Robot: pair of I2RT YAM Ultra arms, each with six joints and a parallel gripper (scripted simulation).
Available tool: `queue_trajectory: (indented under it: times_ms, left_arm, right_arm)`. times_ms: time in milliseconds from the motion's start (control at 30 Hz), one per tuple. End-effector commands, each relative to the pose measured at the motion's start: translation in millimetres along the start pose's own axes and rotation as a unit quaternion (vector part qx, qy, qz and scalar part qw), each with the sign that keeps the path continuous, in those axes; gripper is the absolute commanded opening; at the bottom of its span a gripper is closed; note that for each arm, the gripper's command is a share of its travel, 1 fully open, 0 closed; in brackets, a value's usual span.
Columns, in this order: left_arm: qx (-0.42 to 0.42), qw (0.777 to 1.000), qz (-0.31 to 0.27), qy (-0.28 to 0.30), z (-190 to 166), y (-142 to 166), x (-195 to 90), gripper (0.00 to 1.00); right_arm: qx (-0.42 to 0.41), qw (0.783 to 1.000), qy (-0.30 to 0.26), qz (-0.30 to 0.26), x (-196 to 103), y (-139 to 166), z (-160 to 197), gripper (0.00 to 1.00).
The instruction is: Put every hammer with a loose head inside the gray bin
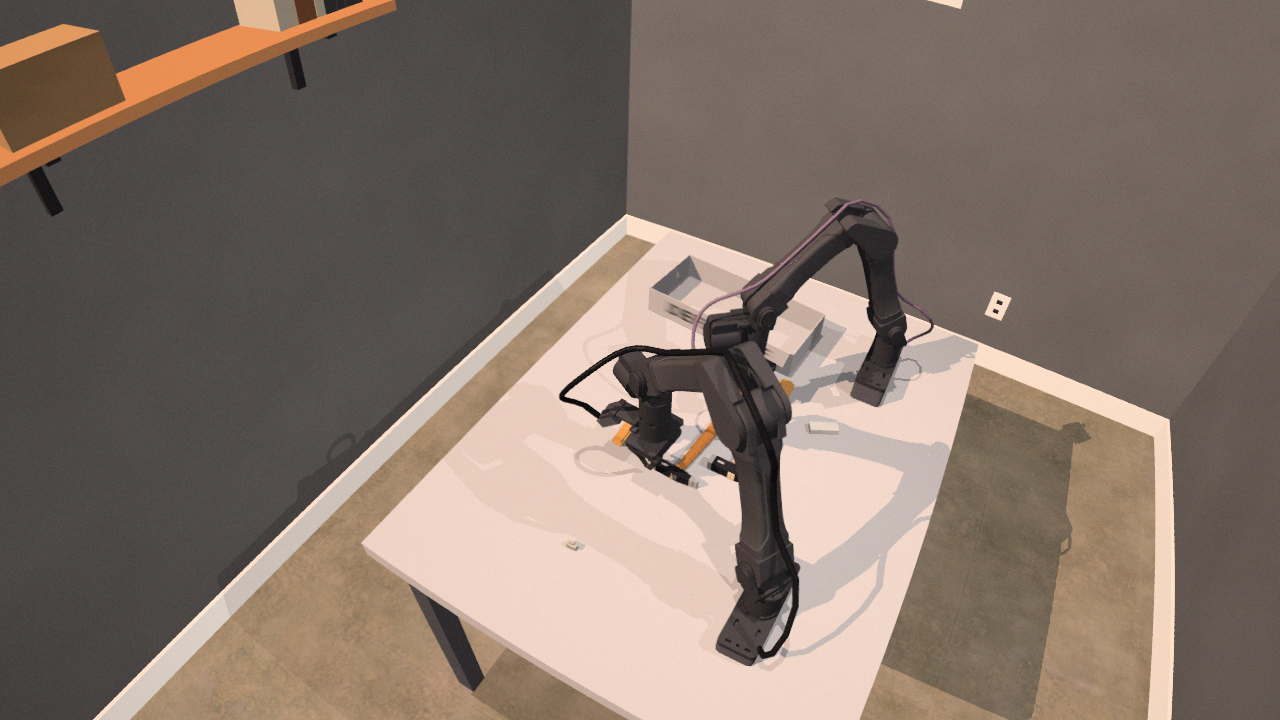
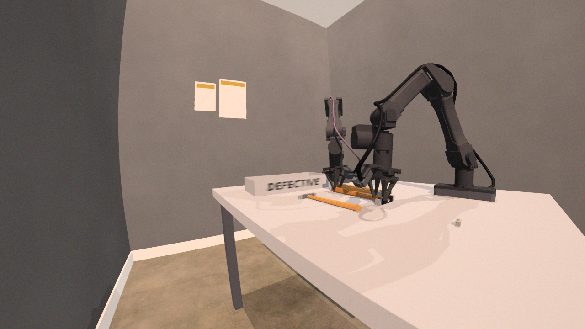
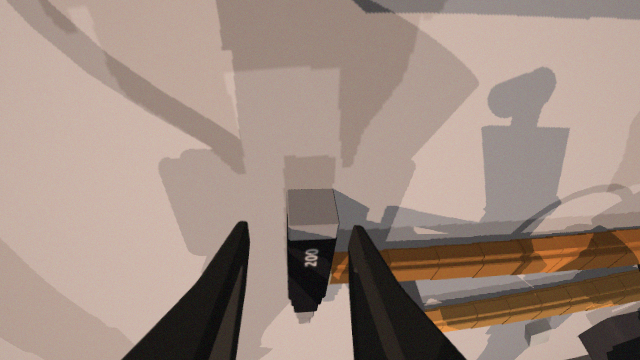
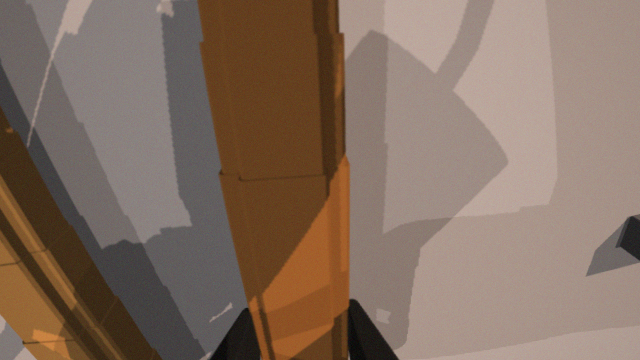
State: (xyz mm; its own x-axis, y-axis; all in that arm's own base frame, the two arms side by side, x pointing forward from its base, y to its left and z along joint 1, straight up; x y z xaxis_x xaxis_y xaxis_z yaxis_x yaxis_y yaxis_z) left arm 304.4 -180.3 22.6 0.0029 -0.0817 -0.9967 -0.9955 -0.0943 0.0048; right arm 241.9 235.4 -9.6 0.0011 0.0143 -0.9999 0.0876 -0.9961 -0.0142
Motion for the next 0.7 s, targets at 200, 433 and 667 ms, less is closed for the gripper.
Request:
queue_trajectory:
  times_ms: [200, 433, 667]
  left_arm:
    - [0.004, 1.0, -0.021, 0.016, -6.7, -10.4, -33.5, 0.42]
    - [0.004, 1.0, -0.02, 0.019, -6.1, -8.8, -66.8, 1.0]
    - [0.006, 1.0, -0.008, 0.002, -6.6, -1.5, -62.6, 1.0]
  right_arm:
    - [0.001, 1.0, 0.004, 0.003, -2.9, 2.5, -0.6, 0.23]
    - [0.001, 1.0, 0.004, 0.003, -2.9, 2.5, -0.6, 0.23]
    - [0.001, 1.0, 0.004, 0.003, -2.9, 2.5, -0.6, 0.23]
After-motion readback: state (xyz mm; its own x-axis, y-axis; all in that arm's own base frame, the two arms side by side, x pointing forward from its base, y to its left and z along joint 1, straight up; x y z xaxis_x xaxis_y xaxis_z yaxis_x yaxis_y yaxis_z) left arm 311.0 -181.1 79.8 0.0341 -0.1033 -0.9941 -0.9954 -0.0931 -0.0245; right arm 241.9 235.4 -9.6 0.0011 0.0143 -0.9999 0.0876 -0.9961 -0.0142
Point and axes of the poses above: on each arm, the point where the finger pads meet when closed, its own x axis out along the fingers, its own z axis across the jaws, y = z × x, the point moved 2 cm from there along -x, back along the fingers, and after that the axes turned 10 degrees about -x, right-handed, at the moved point
